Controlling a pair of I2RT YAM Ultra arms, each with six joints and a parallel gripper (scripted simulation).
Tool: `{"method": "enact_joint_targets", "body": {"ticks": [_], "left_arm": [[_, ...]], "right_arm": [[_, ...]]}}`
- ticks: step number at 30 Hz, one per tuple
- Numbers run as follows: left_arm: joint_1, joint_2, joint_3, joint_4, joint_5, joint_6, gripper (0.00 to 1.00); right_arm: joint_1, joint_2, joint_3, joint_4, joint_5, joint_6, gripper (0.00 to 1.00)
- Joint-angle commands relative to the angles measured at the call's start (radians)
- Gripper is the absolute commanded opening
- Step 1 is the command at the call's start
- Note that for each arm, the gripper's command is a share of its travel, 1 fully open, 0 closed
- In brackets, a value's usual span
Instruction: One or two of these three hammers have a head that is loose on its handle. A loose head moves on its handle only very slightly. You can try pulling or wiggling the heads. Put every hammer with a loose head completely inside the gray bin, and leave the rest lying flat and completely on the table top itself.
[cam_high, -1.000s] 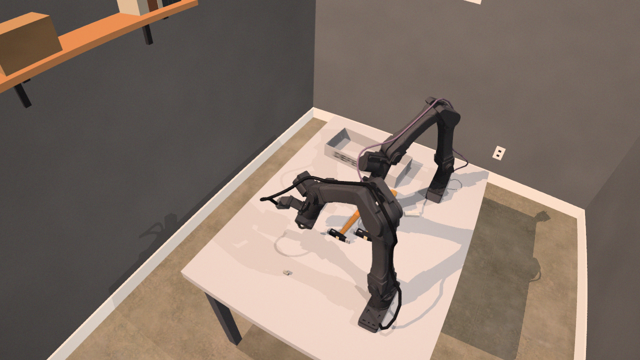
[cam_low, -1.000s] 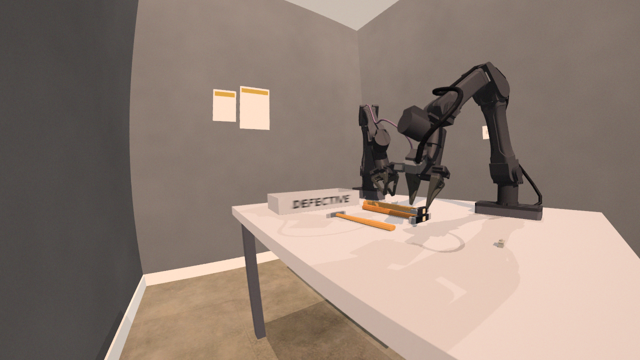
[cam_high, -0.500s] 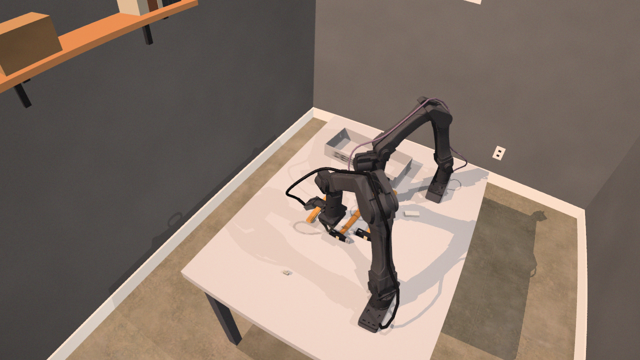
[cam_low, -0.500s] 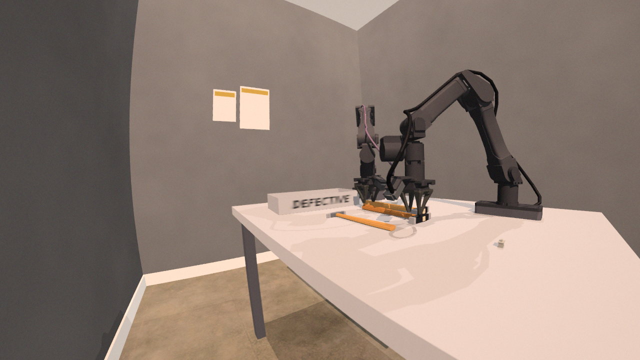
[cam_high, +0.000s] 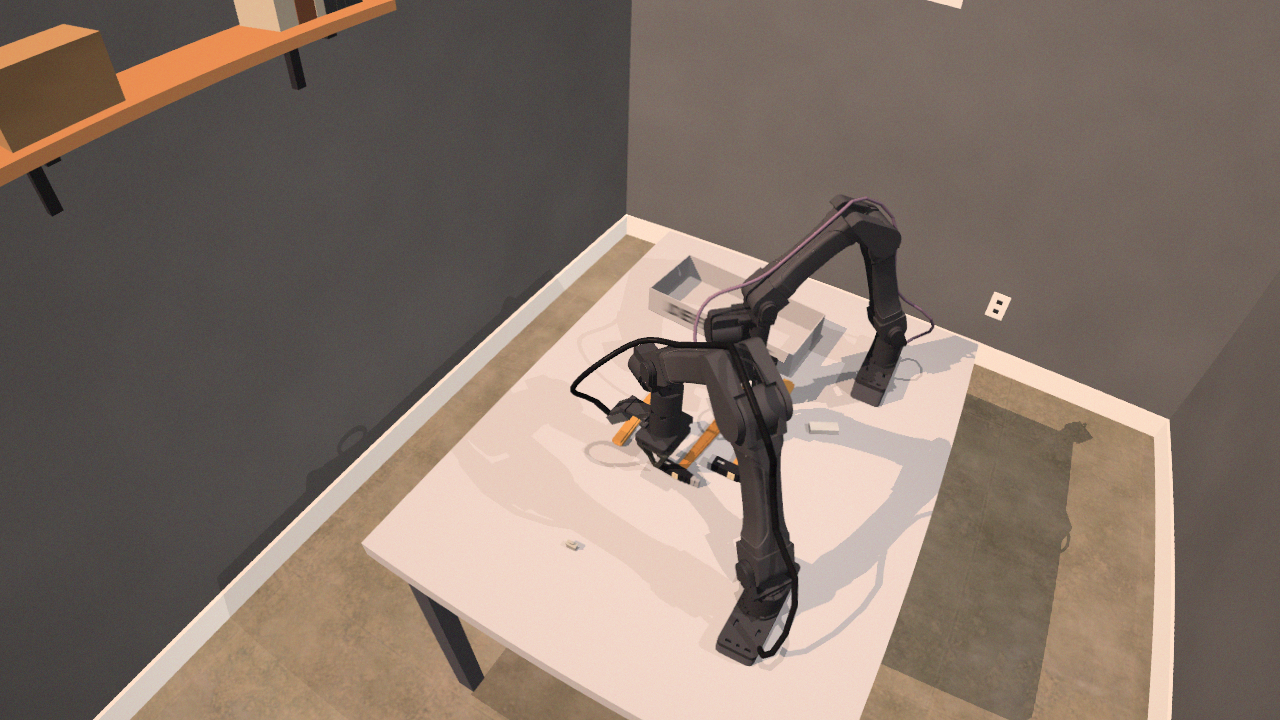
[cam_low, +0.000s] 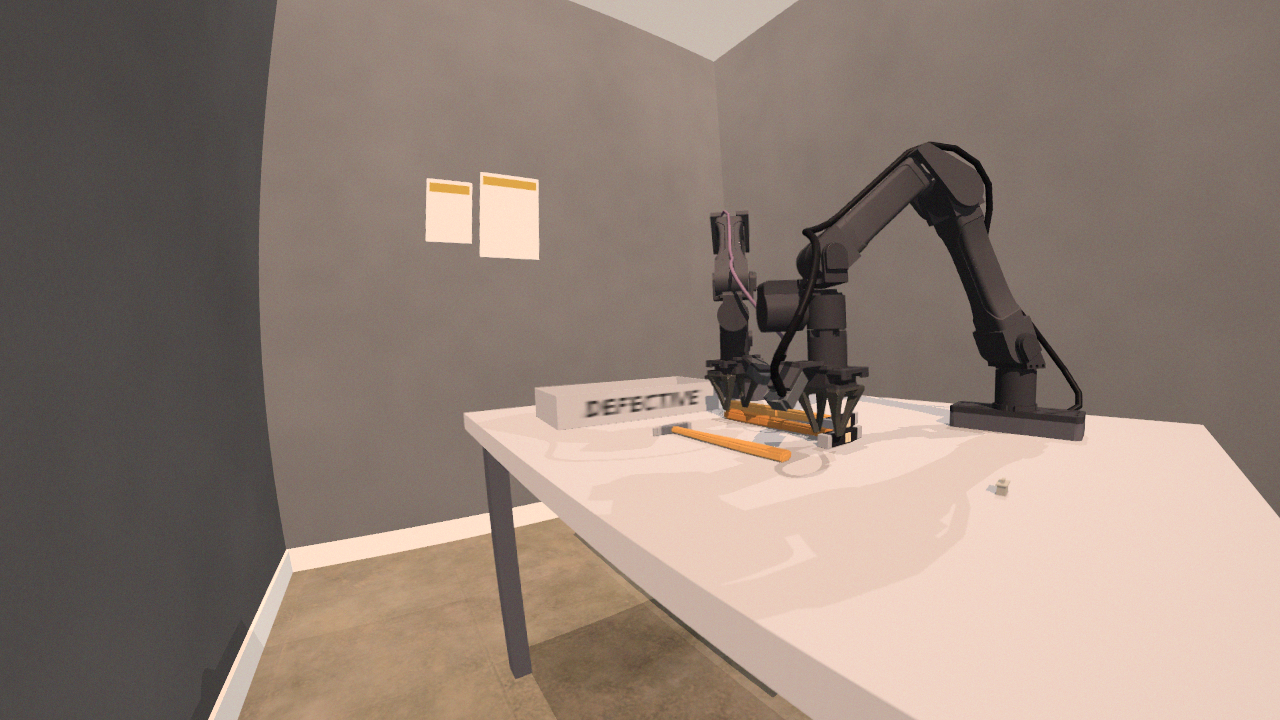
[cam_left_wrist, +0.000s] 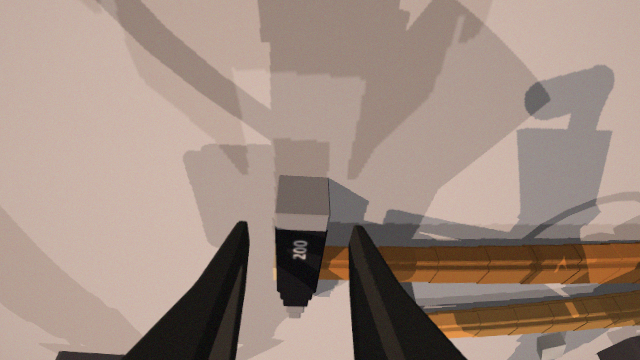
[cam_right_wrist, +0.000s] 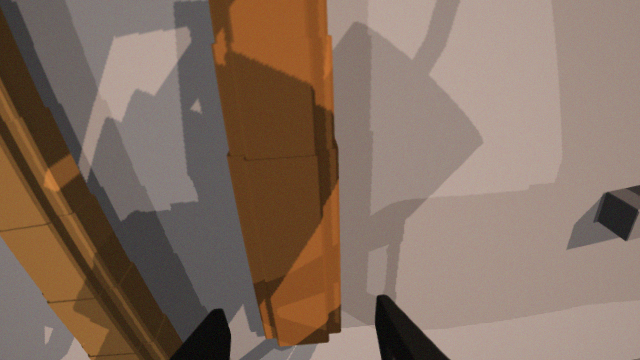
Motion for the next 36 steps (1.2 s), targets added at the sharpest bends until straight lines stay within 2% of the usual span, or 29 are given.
{"method": "enact_joint_targets", "body": {"ticks": [1, 9, 10, 12, 13, 17, 18, 20, 21, 23, 29, 30, 32, 33, 35, 36], "left_arm": [[0.007, 0.01, 0.004, 0.034, -0.01, 0.008, 0.42], [0.007, 0.017, -0.015, 0.05, -0.01, 0.008, 0.42], [0.007, 0.016, -0.015, 0.05, -0.01, 0.008, 0.42], [0.007, 0.015, -0.015, 0.05, -0.01, 0.008, 0.42], [0.007, 0.015, -0.015, 0.05, -0.01, 0.008, 0.42], [0.007, 0.015, -0.015, 0.046, -0.01, 0.008, 0.42], [0.002, 0.009, -0.004, 0.037, -0.003, 0.002, 0.42], [0.002, 0.009, -0.004, 0.037, -0.003, 0.002, 0.42], [0.002, 0.009, -0.004, 0.037, -0.003, 0.002, 0.42], [0.002, 0.009, -0.004, 0.037, -0.003, 0.002, 0.42], [0.002, 0.009, -0.004, 0.037, -0.003, 0.002, 0.42], [0.002, 0.009, -0.004, 0.037, -0.003, 0.002, 0.42], [0.002, 0.009, -0.004, 0.037, -0.003, 0.002, 0.42], [0.002, 0.009, -0.004, 0.037, -0.003, 0.002, 0.42], [0.002, 0.009, -0.004, 0.037, -0.003, 0.002, 0.42], [0.002, 0.009, -0.004, 0.037, -0.003, 0.002, 0.42]], "right_arm": [[-0.011, 0.012, -0.024, 0.038, 0.005, -0.01, 0.52], [-0.011, 0.029, -0.036, 0.067, 0.005, -0.011, 0.52], [-0.011, 0.029, -0.036, 0.067, 0.005, -0.011, 0.44], [-0.011, 0.022, -0.036, 0.067, 0.005, -0.011, 0.44], [-0.011, 0.022, -0.036, 0.068, 0.005, -0.011, 0.4], [-0.005, 0.021, -0.025, 0.055, 0.001, -0.004, 0.4], [-0.005, 0.021, -0.025, 0.055, 0.001, -0.004, 0.36], [-0.005, 0.021, -0.025, 0.055, 0.001, -0.004, 0.36], [-0.005, 0.021, -0.025, 0.055, 0.001, -0.004, 0.31], [-0.005, 0.021, -0.025, 0.055, 0.001, -0.004, 0.31], [-0.002, 0.015, -0.038, 0.069, 0.001, -0.001, 0.23], [-0.002, 0.015, -0.038, 0.069, 0.001, -0.001, 0.11], [-0.002, 0.015, -0.038, 0.069, 0.001, -0.001, 0.11], [-0.002, 0.015, -0.038, 0.069, 0.001, -0.001, 0.0], [-0.002, 0.019, -0.027, 0.056, 0.001, -0.001, 0.0], [-0.002, 0.019, -0.027, 0.056, 0.001, -0.001, 0.11]]}}
